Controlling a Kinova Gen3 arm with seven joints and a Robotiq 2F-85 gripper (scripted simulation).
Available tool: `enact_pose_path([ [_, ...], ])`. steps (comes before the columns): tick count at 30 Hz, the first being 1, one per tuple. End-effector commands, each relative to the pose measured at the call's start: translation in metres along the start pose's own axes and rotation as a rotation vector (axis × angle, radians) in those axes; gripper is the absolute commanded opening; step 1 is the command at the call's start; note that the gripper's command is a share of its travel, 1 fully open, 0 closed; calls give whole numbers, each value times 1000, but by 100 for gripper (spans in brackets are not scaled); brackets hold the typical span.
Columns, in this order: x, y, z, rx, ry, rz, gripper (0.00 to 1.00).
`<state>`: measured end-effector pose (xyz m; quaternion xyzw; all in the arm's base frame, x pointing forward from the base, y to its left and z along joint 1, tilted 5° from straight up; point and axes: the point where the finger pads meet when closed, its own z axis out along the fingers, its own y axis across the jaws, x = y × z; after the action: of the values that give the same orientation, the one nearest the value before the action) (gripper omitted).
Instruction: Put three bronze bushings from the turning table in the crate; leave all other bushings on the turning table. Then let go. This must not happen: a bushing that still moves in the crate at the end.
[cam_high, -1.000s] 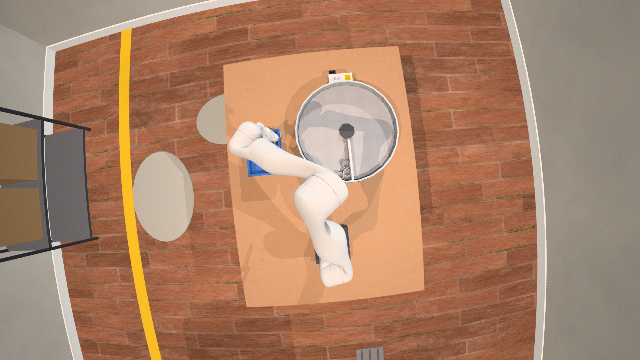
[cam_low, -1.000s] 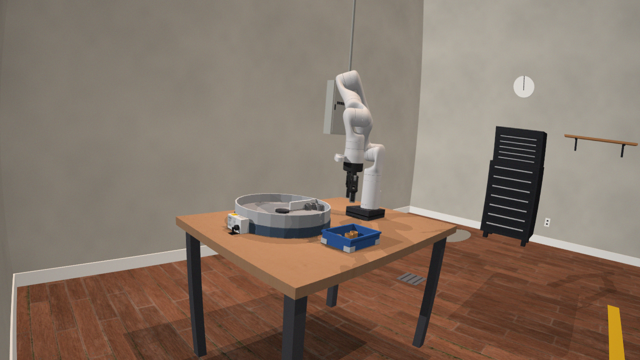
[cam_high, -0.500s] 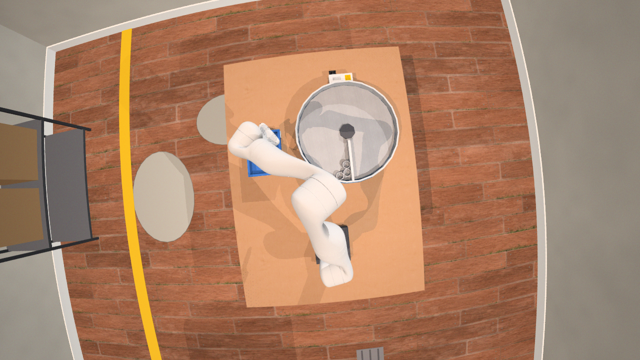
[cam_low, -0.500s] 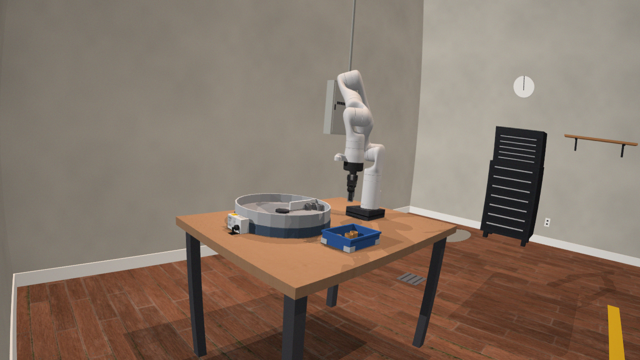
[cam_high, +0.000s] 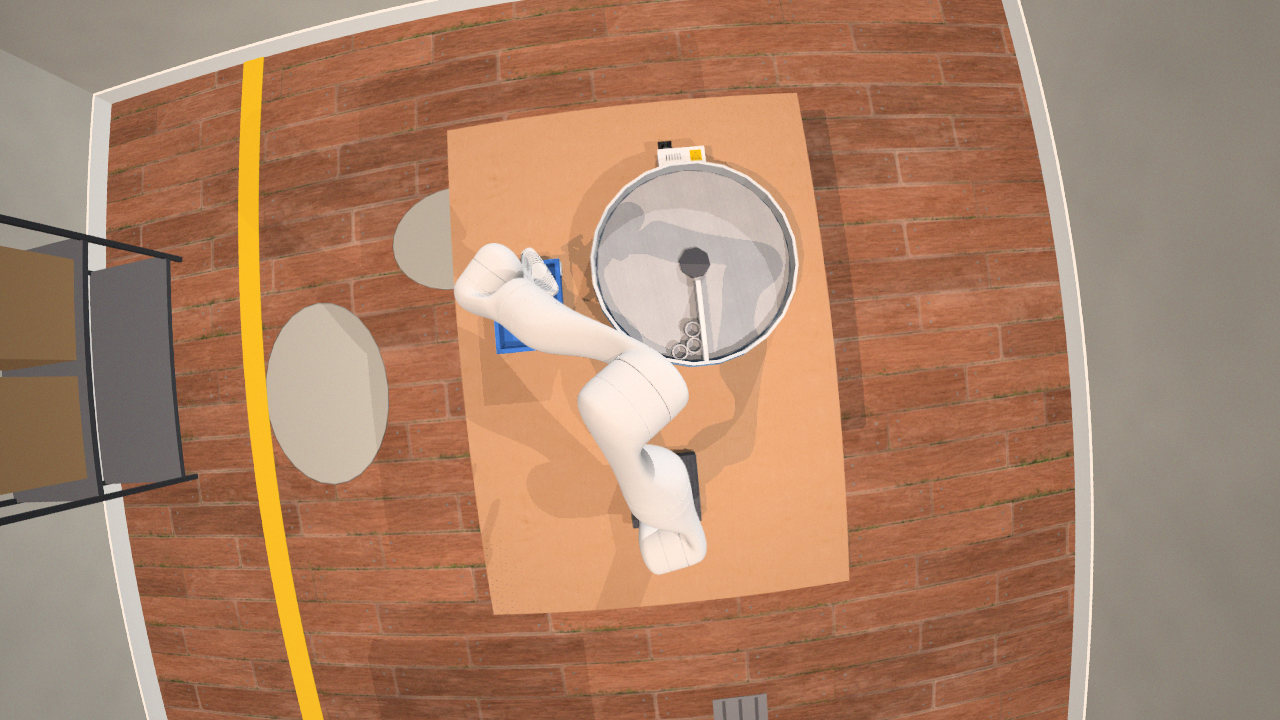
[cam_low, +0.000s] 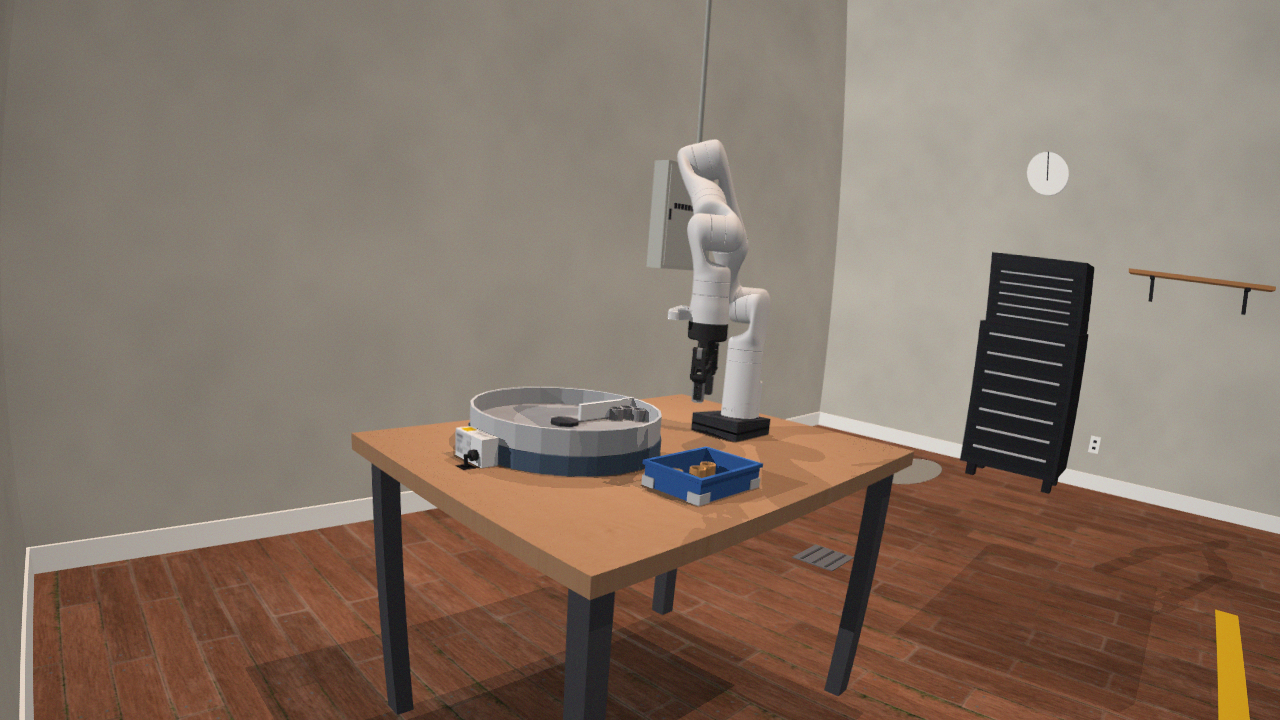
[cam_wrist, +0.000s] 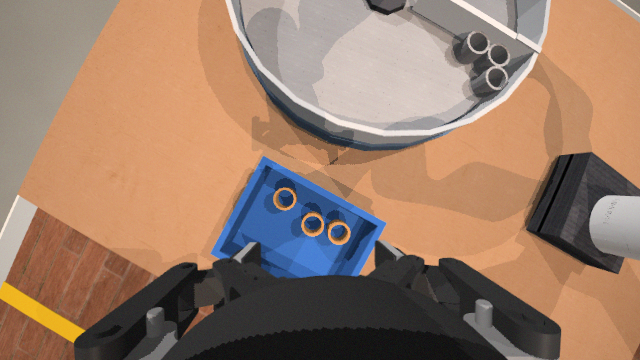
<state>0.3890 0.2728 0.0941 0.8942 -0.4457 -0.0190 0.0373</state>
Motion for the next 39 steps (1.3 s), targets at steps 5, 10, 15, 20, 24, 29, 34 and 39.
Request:
enact_pose_path([
  [5,-1,-2,-3,6,5,143,100],
  [10,-1,-2,-3,6,5,143,100],
  [15,-1,-2,-4,6,5,192,100],
  [20,-1,-4,-6,6,5,384,100],
  [24,-1,-4,-6,6,5,384,100],
  [29,-1,-4,-6,6,5,384,100],
  [34,-1,-4,-8,7,4,528,100],
  [39,-1,-5,-9,7,4,624,100],
])
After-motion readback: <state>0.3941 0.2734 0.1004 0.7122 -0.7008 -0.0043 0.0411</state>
